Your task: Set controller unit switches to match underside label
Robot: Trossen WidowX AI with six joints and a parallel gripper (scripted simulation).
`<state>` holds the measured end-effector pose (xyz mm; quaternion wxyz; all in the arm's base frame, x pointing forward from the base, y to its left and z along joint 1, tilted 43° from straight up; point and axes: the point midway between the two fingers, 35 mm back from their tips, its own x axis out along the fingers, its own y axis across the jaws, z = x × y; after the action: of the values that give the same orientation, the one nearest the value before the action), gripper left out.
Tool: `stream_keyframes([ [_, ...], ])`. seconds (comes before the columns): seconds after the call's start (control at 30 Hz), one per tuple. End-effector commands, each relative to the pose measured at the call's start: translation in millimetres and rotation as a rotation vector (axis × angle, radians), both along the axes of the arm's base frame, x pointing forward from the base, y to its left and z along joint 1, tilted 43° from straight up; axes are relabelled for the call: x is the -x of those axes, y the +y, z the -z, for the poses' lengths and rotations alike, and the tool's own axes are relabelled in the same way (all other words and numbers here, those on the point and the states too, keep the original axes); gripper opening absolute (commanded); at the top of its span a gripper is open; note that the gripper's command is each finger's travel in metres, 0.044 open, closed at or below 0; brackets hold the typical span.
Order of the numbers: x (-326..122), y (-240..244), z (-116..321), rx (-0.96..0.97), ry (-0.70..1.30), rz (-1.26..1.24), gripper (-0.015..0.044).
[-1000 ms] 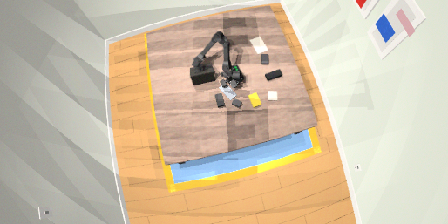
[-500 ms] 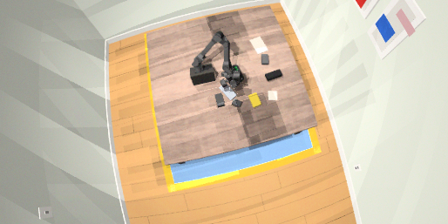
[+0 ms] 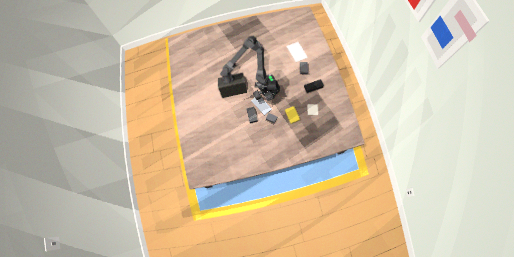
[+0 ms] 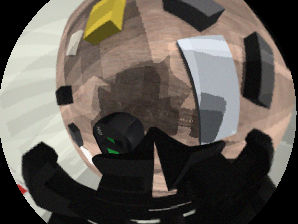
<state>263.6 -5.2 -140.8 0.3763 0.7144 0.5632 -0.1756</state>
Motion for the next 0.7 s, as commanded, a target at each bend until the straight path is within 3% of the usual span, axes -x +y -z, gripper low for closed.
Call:
stream_keyframes([
  [0.0,-3.6,-0.1,-1.1,-0.004,-0.004,0.003,0.0000],
  [0.67,-20.4,0.8,-2.7,-0.003,-0.004,0.003,0.0000],
])
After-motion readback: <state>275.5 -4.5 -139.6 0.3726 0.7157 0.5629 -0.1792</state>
